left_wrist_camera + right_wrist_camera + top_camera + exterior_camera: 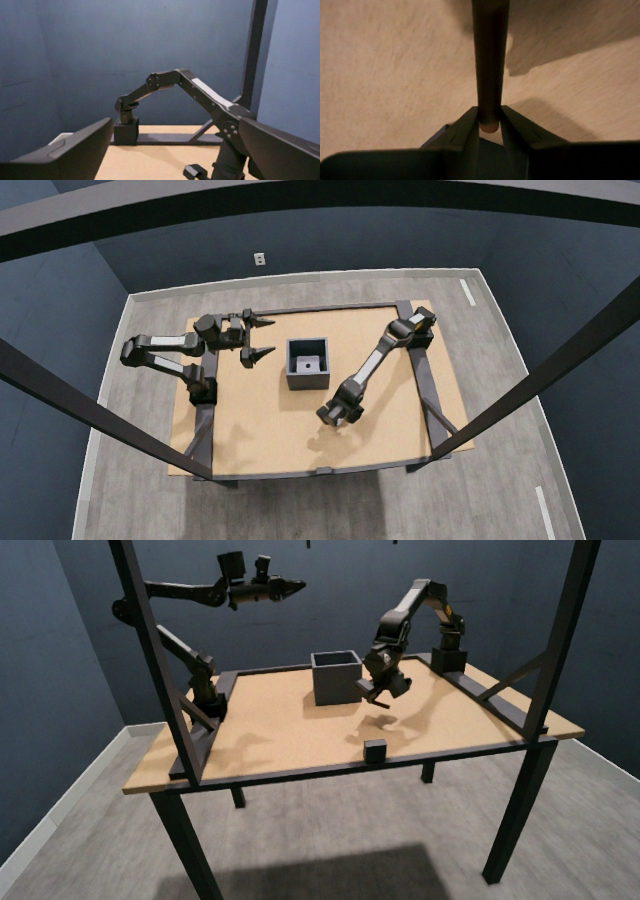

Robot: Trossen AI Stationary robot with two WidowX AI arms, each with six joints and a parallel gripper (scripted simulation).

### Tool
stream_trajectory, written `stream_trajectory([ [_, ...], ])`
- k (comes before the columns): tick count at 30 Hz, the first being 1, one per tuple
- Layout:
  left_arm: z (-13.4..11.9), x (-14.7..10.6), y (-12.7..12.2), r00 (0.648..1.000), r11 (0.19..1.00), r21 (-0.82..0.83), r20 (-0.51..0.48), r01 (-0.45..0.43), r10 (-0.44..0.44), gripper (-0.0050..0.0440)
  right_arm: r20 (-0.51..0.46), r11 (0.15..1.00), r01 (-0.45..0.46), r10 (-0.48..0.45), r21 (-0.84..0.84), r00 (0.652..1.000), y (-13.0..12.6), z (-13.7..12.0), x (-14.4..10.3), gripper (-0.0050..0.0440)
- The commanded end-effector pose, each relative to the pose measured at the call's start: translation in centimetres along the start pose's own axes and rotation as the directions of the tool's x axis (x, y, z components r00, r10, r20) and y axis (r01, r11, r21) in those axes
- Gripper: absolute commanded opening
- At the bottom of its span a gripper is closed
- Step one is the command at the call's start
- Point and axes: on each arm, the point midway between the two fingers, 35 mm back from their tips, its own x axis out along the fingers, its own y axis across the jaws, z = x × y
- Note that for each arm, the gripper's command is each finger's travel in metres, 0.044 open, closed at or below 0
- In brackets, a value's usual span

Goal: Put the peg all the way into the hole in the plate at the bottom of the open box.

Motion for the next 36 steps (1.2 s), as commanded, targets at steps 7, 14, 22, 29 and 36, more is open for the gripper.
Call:
stream_trajectory([
  [7, 0.6, -0.2, 0.1, 1.000, 1.000, -0.004, 0.016, -0.001, 0.001, 0.0440, 0.003, 0.997, 0.065, -0.066, 0.027, 0.998, -1.1, -1.7, -4.2, 0.0065],
  [14, 0.6, -0.2, 0.1, 1.000, 1.000, -0.004, 0.016, -0.001, 0.001, 0.0440, 0.003, 0.998, 0.065, -0.065, 0.027, 0.998, -1.0, -1.9, -4.8, 0.0065],
  [22, 0.6, -0.2, 0.1, 1.000, 1.000, -0.004, 0.016, -0.001, 0.001, 0.0440, 0.002, 0.999, 0.047, -0.047, 0.020, 0.999, -0.8, -1.7, -4.2, 0.0065],
  [29, 0.6, -0.2, 0.1, 1.000, 1.000, -0.004, 0.016, -0.001, 0.001, 0.0440, -0.023, 0.984, 0.099, -0.097, 0.147, 0.995, -0.8, -1.2, -3.9, 0.0065],
  [36, 0.6, -0.2, 0.1, 1.000, 1.000, -0.004, 0.016, -0.001, 0.001, 0.0440, -0.055, 0.920, 0.202, -0.194, 0.335, 0.979, -2.0, -0.6, -4.0, 0.0065],
])
